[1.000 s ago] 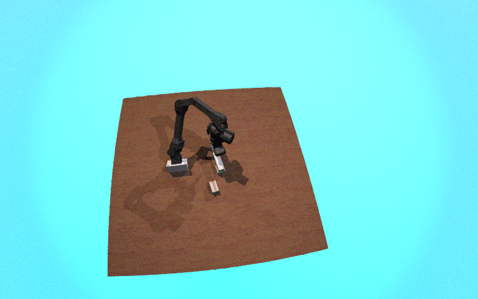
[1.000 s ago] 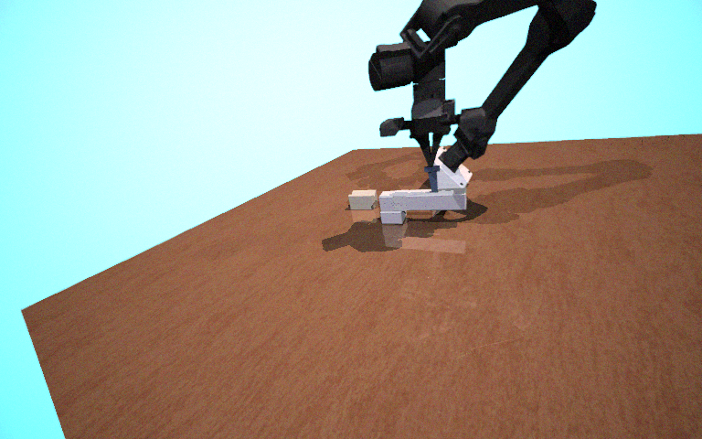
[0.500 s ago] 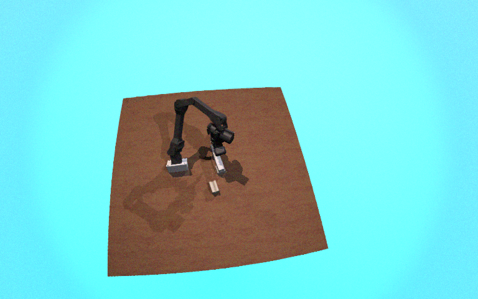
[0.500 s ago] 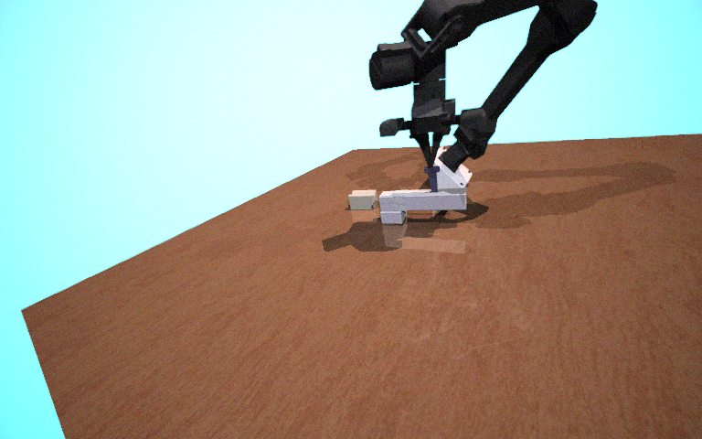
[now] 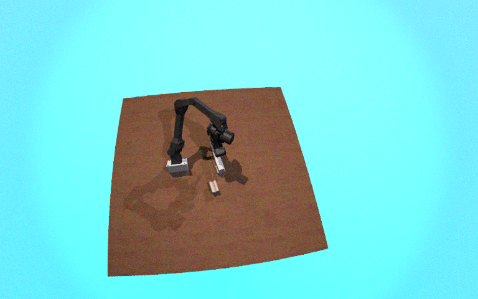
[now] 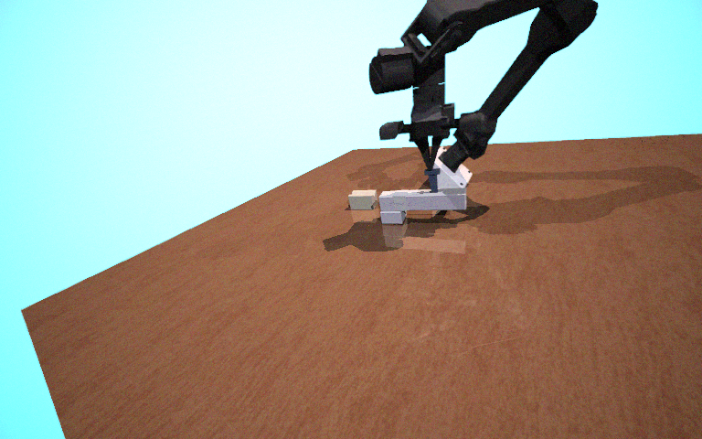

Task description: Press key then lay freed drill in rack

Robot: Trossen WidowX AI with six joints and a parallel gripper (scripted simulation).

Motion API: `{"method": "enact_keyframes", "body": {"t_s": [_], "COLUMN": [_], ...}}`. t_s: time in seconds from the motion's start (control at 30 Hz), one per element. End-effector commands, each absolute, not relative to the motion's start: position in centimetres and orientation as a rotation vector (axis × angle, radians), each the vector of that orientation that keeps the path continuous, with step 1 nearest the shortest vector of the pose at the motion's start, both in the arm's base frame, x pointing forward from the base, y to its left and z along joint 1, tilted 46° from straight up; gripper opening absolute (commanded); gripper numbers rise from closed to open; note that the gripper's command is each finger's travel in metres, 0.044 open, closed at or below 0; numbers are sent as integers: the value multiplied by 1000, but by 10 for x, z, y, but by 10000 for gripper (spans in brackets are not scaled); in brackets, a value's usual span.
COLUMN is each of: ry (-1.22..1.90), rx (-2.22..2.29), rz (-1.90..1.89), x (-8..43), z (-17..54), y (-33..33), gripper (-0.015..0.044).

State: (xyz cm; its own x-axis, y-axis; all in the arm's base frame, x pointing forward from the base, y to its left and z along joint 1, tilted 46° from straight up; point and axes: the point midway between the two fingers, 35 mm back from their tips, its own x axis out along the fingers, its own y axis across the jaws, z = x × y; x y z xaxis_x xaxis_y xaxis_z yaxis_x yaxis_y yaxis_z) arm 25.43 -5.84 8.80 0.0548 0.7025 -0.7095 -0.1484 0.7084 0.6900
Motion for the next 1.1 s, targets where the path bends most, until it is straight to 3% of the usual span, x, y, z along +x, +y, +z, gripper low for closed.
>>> {"method": "enact_keyframes", "body": {"t_s": [0.0, 0.33, 0.67, 0.87, 1.07], "ry": [1392, 1392, 1368, 1271, 1003], "rx": [508, 508, 519, 330, -121], "rz": [703, 703, 632, 785, 1124], "x": [251, 249, 250, 260, 274], "z": [82, 80, 128, 99, 36], "y": [-51, -47, -97, -102, -119], "gripper": [0, 0, 263, 420, 440]}}
